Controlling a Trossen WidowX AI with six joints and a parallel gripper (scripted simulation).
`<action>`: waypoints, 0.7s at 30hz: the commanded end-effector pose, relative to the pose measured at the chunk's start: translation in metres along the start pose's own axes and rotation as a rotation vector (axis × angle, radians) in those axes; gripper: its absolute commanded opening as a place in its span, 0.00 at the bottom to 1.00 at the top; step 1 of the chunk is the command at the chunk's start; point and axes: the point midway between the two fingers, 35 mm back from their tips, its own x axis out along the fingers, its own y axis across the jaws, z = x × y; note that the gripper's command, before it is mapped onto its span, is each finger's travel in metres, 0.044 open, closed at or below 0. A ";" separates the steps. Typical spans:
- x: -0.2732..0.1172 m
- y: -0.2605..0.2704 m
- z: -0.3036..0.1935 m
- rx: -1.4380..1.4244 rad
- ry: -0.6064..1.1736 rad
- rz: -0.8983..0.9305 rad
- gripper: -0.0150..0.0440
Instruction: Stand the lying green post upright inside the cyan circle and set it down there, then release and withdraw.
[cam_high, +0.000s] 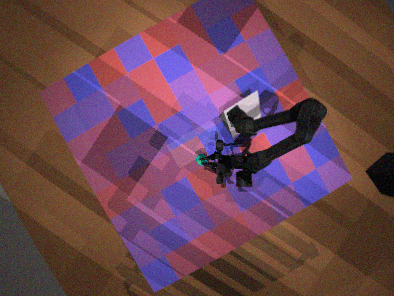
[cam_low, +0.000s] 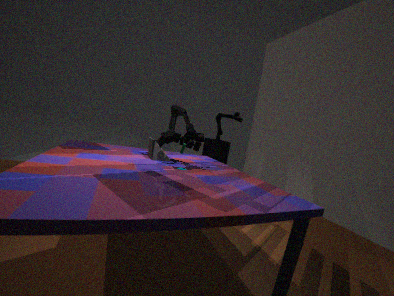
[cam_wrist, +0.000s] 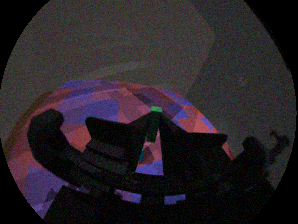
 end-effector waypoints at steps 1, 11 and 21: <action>-0.001 -0.001 0.000 0.028 -0.024 0.012 0.29; -0.006 0.000 0.002 0.084 -0.071 0.045 0.29; -0.010 0.000 0.004 0.144 -0.115 0.079 0.29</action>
